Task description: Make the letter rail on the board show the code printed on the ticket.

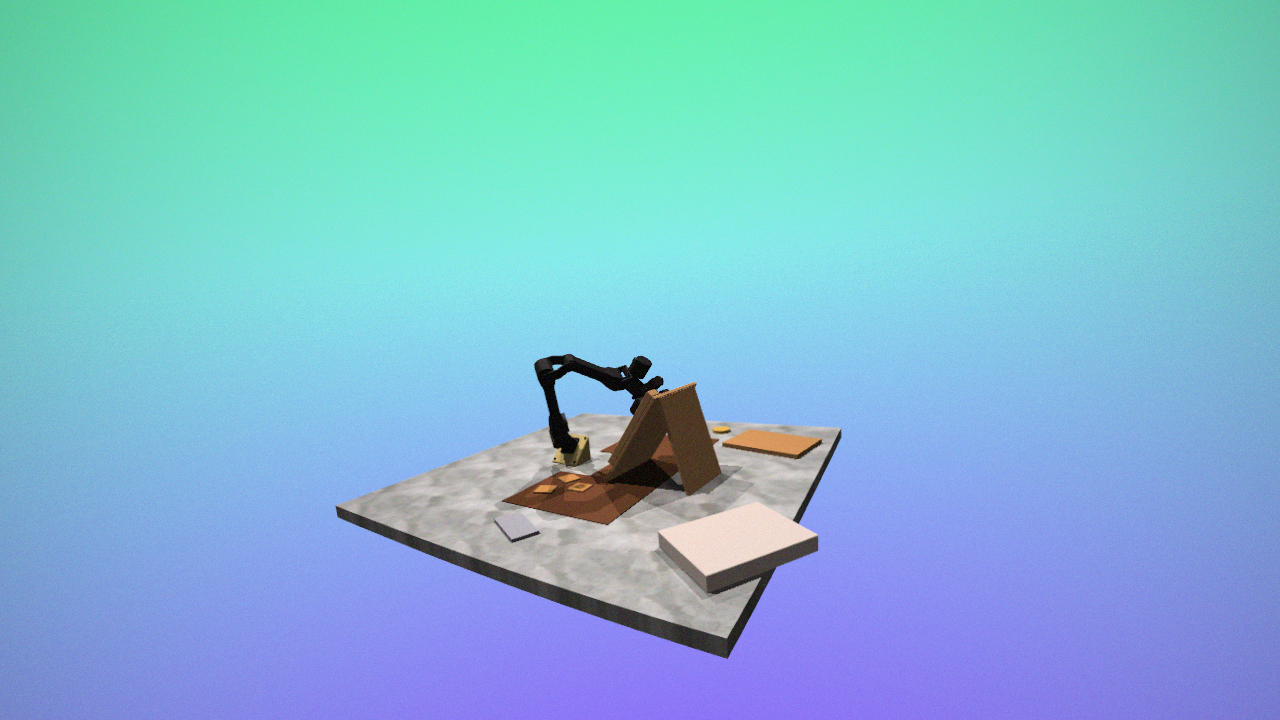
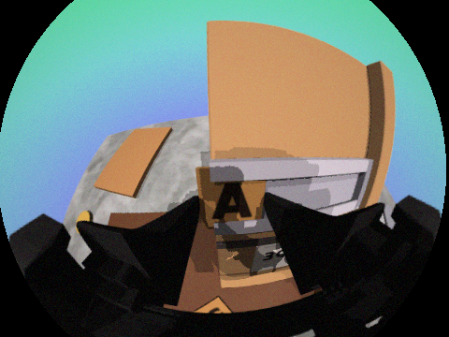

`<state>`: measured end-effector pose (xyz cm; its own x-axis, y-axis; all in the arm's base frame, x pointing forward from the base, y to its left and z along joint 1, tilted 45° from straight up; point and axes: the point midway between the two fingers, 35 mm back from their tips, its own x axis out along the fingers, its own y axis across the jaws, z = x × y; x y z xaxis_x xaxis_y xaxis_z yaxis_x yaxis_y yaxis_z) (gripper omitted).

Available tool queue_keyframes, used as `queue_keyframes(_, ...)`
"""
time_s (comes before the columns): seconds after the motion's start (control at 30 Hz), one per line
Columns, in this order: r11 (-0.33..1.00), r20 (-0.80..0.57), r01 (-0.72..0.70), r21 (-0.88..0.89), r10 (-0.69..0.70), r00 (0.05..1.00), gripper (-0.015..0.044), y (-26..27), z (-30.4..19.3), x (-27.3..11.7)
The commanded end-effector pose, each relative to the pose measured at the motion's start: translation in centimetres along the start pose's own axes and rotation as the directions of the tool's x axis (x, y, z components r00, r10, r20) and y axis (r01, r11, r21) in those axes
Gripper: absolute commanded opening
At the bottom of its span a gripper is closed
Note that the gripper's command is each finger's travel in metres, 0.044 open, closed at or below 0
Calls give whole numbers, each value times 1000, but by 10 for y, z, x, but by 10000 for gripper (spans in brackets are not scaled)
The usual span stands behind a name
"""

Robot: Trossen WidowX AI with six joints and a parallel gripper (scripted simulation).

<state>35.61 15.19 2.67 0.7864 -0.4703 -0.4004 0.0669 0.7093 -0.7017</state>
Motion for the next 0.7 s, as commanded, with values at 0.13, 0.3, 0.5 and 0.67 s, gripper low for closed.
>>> queue_keyframes(0.13,1000,2,-4,1,4,1000,0,-2,1,0)
queue_keyframes(0.3,1000,2,-4,1,4,1000,0,-5,0,0)
queue_keyframes(0.5,1000,2,-4,1,4,1000,0,-8,0,0)
queue_keyframes(0.67,1000,2,-4,1,4,1000,0,-11,0,0)
